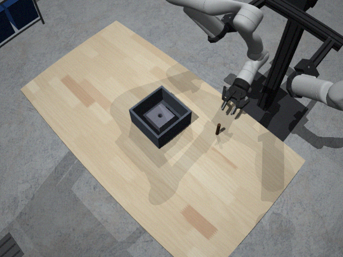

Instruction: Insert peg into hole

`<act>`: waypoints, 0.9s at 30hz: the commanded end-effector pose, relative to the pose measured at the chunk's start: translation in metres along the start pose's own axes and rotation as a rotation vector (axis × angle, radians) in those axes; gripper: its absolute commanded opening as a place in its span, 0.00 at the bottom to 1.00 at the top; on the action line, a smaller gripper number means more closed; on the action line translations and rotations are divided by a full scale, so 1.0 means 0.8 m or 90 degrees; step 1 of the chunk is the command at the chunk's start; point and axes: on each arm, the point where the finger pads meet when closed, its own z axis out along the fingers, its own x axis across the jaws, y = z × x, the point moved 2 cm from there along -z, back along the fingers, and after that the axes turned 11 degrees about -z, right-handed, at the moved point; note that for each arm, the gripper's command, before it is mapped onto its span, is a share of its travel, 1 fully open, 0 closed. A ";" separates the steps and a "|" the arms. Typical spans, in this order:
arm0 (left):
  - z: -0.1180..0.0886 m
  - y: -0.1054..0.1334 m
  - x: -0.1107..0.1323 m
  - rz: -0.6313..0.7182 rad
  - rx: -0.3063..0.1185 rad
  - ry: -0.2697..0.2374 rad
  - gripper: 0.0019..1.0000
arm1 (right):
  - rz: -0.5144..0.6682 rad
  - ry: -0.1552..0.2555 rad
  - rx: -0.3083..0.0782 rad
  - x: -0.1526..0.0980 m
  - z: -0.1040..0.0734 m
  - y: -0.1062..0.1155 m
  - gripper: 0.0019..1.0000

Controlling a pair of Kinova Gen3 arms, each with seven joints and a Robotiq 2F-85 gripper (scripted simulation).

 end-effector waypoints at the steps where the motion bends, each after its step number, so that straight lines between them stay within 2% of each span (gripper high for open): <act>1: 0.000 0.000 0.000 -0.001 0.000 0.000 1.00 | 0.001 0.001 0.004 0.000 0.000 0.002 0.47; 8: 0.000 0.000 0.000 -0.001 0.000 0.000 1.00 | 0.001 0.003 0.017 0.000 0.000 0.004 0.47; 12: 0.000 0.000 0.000 -0.001 0.000 0.000 1.00 | 0.001 0.006 0.033 -0.001 -0.001 0.007 0.47; 17: 0.000 0.000 0.000 -0.001 0.000 0.000 1.00 | 0.001 0.012 0.062 -0.002 -0.002 0.012 0.47; 23: 0.000 0.000 0.000 -0.001 0.000 0.000 1.00 | 0.001 0.021 0.109 -0.003 -0.003 0.020 0.47; 25: 0.000 0.000 0.000 -0.001 0.000 0.000 1.00 | 0.001 0.021 0.109 -0.003 -0.003 0.020 0.47; 27: 0.000 0.000 0.000 -0.001 0.000 0.000 1.00 | 0.001 0.025 0.128 -0.004 -0.004 0.023 0.47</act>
